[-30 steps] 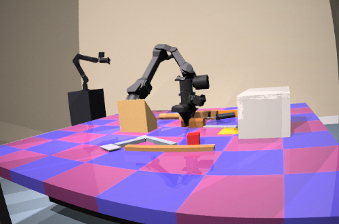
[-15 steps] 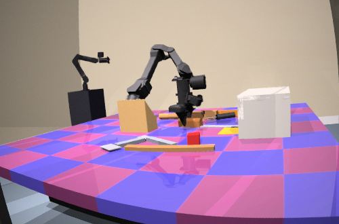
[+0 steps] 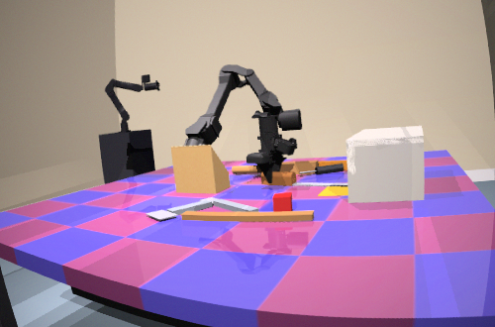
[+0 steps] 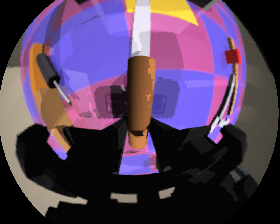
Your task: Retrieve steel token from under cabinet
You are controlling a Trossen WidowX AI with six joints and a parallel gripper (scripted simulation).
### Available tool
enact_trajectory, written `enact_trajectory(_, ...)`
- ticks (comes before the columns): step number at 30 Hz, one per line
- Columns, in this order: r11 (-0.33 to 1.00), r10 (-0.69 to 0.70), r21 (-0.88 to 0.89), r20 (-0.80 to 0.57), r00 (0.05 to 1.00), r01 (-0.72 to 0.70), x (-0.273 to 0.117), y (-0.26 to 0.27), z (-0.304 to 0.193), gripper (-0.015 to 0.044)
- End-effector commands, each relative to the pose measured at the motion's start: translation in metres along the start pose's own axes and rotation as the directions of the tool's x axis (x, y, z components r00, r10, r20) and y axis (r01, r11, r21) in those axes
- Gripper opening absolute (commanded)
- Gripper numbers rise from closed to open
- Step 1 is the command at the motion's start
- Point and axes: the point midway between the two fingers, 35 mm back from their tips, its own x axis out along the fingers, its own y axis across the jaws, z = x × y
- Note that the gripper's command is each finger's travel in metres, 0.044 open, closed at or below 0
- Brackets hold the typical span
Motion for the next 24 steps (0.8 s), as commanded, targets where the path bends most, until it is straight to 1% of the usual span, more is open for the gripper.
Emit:
enact_trajectory(1, 0.999, -0.001, 0.033, 0.0, 1.0, 0.001, -0.001, 0.003, 0.0, 0.0)
enact_trajectory(24, 0.991, -0.001, 0.135, -0.002, 1.0, 0.001, -0.003, 0.023, -0.001, 0.0)
